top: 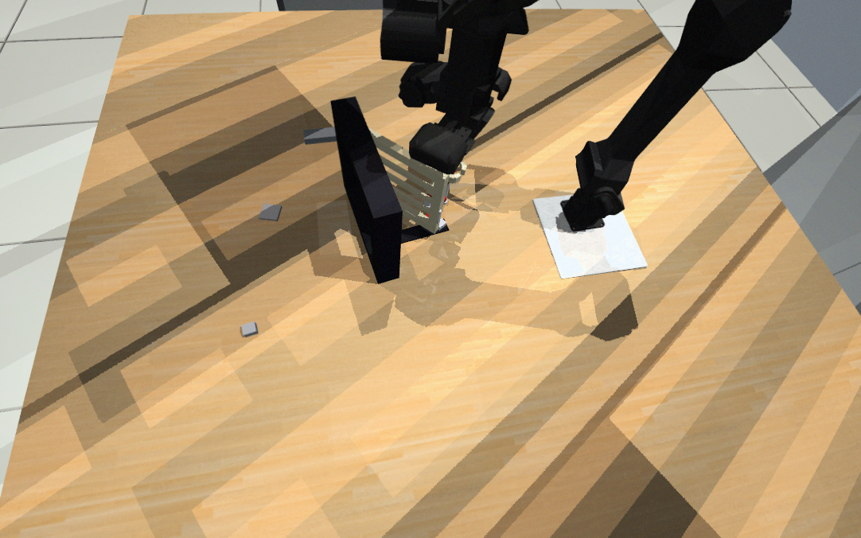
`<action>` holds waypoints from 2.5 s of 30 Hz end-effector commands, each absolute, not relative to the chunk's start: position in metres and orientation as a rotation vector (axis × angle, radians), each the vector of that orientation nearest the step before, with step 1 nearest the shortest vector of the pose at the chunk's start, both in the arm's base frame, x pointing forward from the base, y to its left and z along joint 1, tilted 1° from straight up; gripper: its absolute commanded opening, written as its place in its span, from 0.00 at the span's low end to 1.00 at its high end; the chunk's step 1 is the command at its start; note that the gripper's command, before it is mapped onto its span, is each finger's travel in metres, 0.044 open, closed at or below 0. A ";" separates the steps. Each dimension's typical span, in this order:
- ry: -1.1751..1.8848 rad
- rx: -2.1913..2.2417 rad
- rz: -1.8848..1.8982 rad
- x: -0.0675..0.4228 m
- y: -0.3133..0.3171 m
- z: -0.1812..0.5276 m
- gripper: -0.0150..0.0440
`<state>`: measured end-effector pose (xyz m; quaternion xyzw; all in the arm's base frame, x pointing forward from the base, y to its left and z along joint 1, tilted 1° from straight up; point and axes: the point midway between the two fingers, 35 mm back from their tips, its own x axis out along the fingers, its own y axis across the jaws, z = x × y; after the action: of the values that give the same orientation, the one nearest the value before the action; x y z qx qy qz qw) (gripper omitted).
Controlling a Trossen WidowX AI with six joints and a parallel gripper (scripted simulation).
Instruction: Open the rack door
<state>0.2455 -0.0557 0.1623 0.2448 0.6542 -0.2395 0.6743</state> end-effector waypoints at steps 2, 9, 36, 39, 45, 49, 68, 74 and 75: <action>1.478 0.485 -0.460 0.246 -0.059 0.162 0.28; 1.493 0.408 -0.389 0.242 -0.070 0.162 0.28; 1.527 0.100 -0.102 0.237 -0.120 0.162 0.28; 1.528 0.065 -0.069 0.238 -0.126 0.162 0.28; 1.529 -0.010 0.002 0.240 -0.138 0.162 0.28; 1.529 -0.060 0.049 0.242 -0.146 0.162 0.28; 1.515 -0.267 0.243 0.255 -0.178 0.163 0.28; 1.515 -0.267 0.243 0.255 -0.178 0.163 0.28; 1.515 -0.267 0.243 0.255 -0.178 0.163 0.28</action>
<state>0.2559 -0.1796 0.1635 -0.1162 0.6818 0.0993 0.7154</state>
